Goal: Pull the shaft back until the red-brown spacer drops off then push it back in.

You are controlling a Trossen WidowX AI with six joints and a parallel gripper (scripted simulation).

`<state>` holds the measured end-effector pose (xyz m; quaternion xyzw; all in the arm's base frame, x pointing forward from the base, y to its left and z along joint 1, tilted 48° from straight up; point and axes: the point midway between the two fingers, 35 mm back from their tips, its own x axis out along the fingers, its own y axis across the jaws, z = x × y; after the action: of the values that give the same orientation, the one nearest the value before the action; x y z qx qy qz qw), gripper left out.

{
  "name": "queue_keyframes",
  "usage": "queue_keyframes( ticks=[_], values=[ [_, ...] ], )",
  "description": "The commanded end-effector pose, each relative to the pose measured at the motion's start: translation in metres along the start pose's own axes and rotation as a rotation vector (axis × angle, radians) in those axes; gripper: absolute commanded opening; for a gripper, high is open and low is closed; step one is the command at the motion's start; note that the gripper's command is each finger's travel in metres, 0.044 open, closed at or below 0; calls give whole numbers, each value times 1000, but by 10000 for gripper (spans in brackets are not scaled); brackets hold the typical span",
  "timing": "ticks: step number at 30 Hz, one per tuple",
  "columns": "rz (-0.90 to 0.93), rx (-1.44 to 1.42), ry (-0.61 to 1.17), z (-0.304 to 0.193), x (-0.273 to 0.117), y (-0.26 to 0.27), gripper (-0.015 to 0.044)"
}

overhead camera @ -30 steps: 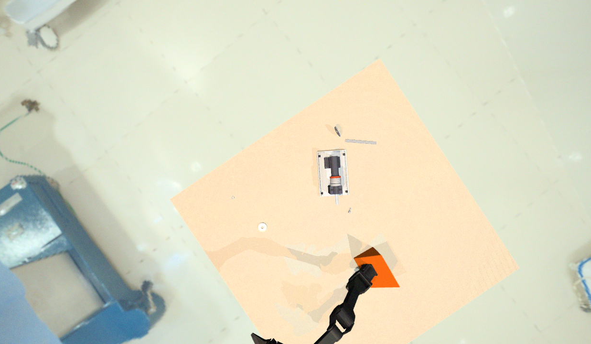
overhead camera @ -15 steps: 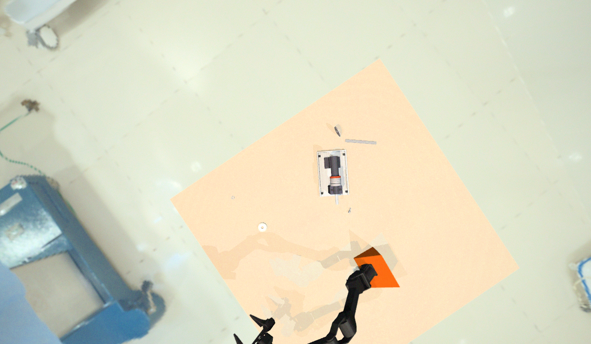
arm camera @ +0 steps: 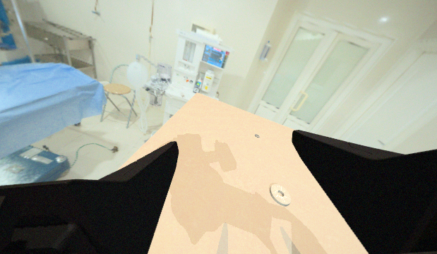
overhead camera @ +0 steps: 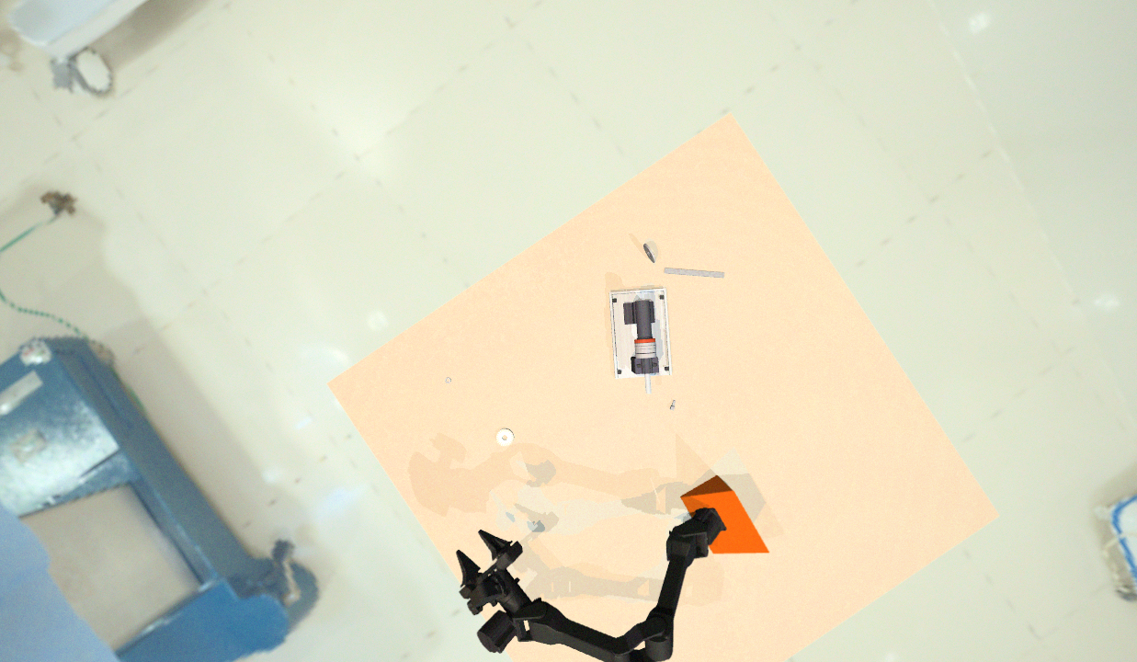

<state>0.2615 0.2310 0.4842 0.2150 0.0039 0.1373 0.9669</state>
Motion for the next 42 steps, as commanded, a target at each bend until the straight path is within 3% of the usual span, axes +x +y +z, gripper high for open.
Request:
queue_keyframes(
  ticks=[1,9,16,21,30,36,42],
  values=[
    [-43,-366,67,-44,42,-39,440],
    [-63,-963,229,-109,92,-128,440],
    [-49,-1380,420,-157,101,-229,440],
    [25,-1663,578,-193,86,-307,440],
    [351,-2129,733,-255,29,-414,440],
    [579,-2370,726,-286,-19,-451,440],
    [591,-2382,724,-287,-21,-452,440]
  ],
)
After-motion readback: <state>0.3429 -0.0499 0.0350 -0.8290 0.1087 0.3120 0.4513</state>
